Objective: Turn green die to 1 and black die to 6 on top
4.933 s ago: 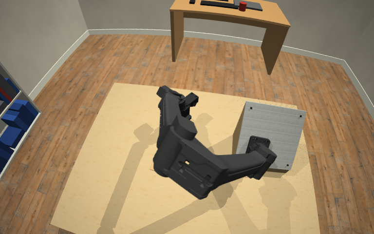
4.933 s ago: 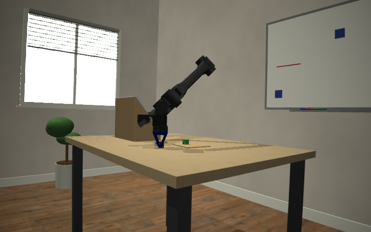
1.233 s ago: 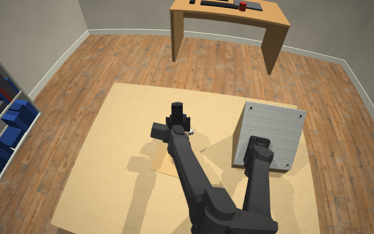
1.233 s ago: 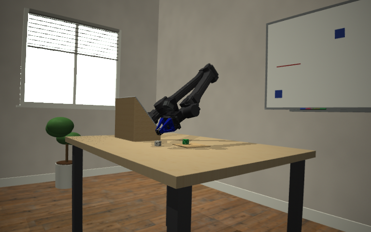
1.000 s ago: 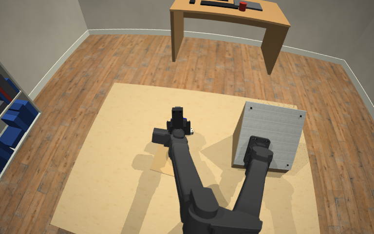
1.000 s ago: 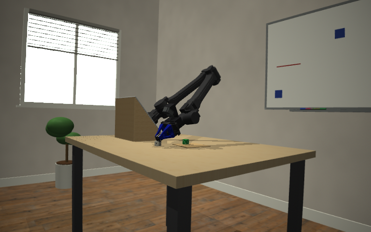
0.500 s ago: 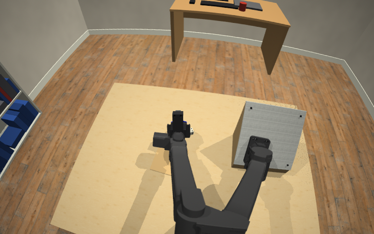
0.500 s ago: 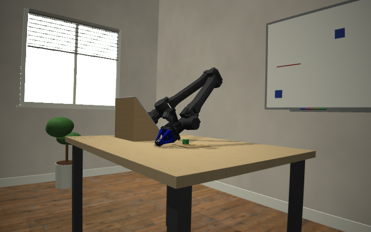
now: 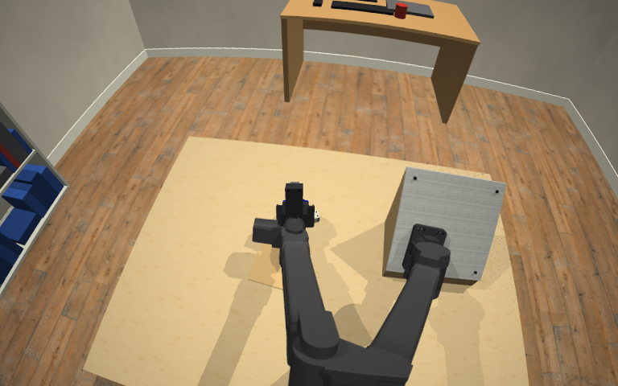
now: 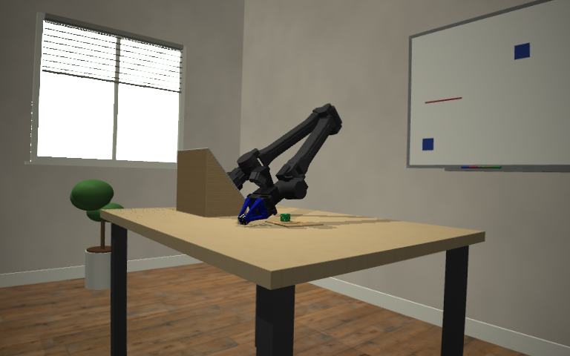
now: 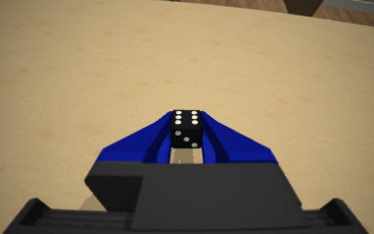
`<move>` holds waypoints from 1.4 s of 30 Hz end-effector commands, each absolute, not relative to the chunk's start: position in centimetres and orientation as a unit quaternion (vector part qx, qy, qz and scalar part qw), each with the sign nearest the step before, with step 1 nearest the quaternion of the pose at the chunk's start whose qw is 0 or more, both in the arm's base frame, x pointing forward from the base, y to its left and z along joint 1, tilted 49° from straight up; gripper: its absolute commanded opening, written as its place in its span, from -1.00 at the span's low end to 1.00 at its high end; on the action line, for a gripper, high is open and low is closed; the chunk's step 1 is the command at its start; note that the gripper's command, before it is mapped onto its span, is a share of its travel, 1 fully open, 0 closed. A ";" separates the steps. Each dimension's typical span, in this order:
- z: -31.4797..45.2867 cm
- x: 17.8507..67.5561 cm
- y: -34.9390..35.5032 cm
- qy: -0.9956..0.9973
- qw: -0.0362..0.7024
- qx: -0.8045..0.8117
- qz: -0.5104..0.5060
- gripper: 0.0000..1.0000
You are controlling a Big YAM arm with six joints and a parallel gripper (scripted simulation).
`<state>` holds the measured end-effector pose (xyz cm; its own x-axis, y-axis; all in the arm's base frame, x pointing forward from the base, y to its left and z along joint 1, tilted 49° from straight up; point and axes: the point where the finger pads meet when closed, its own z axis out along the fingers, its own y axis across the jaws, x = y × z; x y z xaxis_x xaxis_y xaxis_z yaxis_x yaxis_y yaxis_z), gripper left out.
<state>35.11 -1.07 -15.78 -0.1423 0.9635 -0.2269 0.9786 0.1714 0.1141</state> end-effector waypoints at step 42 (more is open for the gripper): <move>-15.9 36.0 -0.3 0.750 0.136 0.646 -0.024 -0.60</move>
<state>35.04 -0.65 -16.25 -0.1410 0.9623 -0.2327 0.9788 0.1708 0.1134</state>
